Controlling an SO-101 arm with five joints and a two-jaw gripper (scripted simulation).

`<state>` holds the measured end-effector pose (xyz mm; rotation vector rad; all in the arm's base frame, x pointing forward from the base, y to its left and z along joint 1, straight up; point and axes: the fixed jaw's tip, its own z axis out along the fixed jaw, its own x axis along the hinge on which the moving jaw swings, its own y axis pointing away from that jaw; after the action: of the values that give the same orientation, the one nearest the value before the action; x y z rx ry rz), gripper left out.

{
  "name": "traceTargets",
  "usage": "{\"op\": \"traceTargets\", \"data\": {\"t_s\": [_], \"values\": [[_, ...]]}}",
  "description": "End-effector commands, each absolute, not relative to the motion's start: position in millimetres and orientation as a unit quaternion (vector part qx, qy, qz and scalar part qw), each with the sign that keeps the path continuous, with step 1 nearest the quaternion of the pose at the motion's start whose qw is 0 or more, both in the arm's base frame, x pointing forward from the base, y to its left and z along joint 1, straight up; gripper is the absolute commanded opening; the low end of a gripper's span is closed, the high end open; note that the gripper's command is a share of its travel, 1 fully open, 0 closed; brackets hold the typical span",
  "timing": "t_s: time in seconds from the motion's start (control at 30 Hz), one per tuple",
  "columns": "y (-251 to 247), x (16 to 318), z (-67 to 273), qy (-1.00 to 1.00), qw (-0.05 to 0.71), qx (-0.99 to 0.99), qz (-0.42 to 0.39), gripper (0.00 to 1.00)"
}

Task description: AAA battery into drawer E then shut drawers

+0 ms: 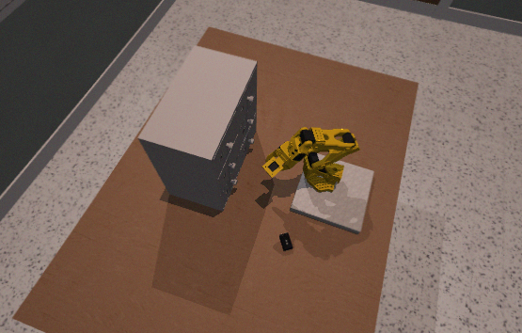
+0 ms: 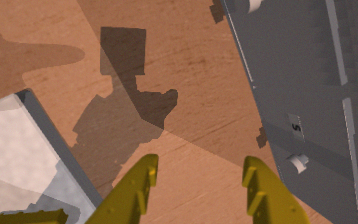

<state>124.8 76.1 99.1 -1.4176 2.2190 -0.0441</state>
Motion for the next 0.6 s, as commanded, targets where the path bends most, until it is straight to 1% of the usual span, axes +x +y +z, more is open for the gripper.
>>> {"op": "traceTargets", "data": {"t_s": [0.0,0.57], "values": [[75.4,126.0,102.7,0.842,0.258,-0.474,-0.005,0.21],[75.8,128.6,104.1,0.916,0.254,-0.307,0.041,0.21]]}}
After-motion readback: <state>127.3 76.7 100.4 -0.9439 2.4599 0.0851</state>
